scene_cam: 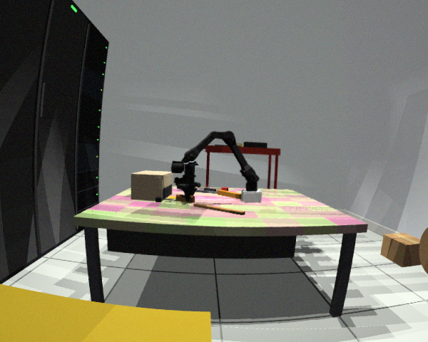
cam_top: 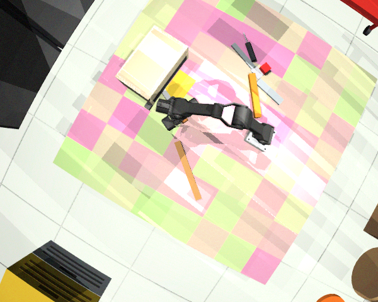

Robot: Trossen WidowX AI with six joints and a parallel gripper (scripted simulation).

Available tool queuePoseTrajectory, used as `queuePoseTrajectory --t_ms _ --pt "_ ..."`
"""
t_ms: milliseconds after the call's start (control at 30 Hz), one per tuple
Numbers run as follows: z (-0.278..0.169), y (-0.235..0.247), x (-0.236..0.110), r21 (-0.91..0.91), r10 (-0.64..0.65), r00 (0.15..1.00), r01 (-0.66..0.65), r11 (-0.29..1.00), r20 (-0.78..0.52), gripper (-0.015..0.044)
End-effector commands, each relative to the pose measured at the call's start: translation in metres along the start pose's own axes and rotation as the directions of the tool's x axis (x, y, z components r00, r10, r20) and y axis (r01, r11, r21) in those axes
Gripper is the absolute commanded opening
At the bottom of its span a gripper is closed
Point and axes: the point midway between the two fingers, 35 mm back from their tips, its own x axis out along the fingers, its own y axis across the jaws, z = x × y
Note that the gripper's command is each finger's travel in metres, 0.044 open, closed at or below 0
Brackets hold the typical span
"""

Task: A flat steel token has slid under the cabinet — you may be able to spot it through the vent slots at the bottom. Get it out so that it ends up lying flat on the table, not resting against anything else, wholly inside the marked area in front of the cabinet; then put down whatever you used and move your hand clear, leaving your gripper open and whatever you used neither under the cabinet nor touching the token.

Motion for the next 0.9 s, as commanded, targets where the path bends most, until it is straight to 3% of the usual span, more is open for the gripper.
queuePoseTrajectory --t_ms 0,867 --pt "0.002 -0.008 0.001 0.006 -0.01 1.0 0.01 1.0 0.006 0.0" --pt "0.002 -0.031 0.001 0.006 -0.013 1.0 0.013 1.0 0.006 0.0"
